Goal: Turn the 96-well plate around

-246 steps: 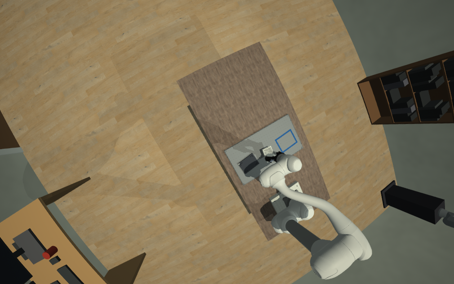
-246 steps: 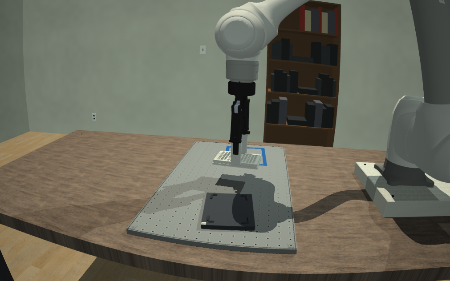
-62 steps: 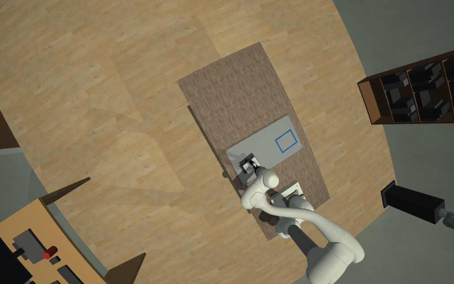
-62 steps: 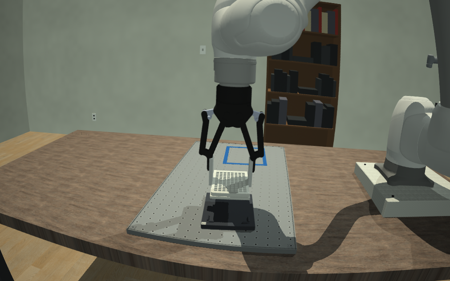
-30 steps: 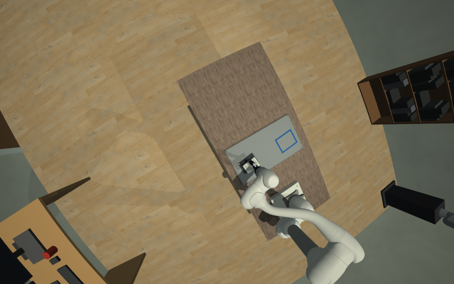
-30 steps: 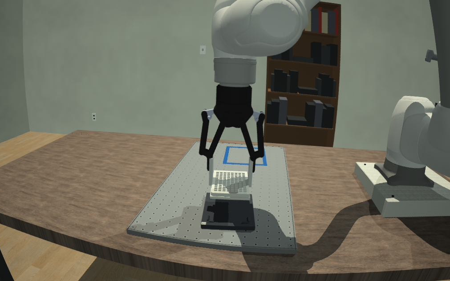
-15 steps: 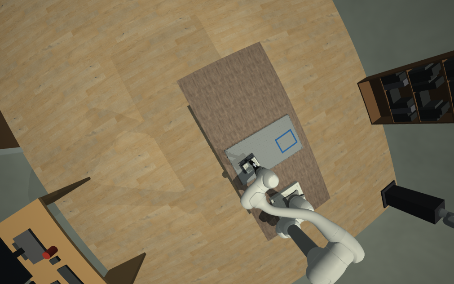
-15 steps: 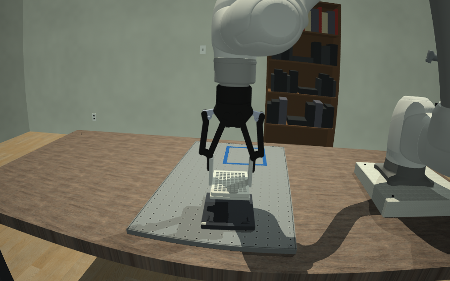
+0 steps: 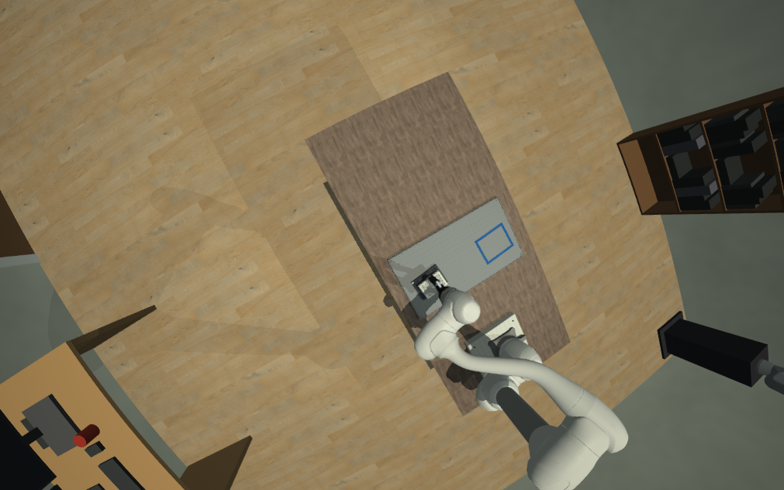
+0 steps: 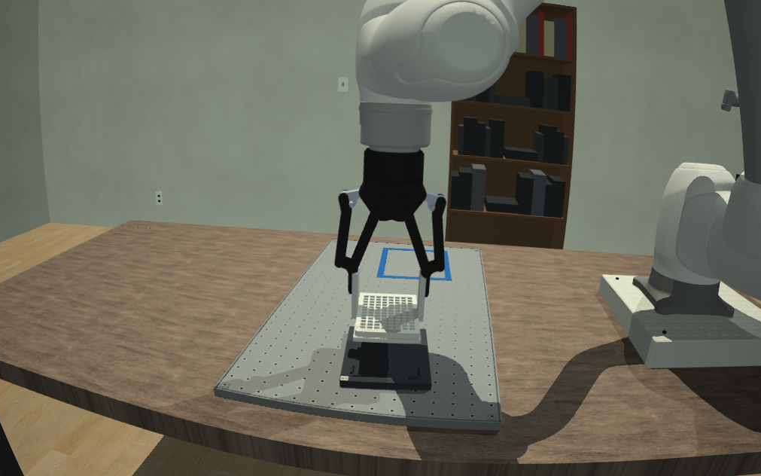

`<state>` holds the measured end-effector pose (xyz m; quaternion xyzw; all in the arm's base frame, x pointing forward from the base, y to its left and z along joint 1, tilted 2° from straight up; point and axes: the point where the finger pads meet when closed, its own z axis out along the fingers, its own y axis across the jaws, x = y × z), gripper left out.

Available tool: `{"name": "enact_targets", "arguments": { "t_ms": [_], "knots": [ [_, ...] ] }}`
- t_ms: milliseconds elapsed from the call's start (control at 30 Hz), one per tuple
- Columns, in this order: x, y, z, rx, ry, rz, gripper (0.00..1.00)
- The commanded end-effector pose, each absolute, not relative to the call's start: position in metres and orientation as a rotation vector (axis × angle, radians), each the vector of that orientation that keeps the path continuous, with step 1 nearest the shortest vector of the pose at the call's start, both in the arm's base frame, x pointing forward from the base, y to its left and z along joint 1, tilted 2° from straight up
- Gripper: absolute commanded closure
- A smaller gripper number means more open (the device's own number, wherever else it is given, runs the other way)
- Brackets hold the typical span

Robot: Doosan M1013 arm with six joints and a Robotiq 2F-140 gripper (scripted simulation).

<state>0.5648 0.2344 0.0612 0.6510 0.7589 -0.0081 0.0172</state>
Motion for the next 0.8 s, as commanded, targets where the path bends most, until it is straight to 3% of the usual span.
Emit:
{"name": "enact_targets", "arguments": {
  "t_ms": [0,767],
  "knots": [
    [0.563,0.236,0.05,2.025,2.365,-0.027,1.0],
    [0.563,0.233,0.016,2.025,2.365,-0.027,1.0]
  ]
}}
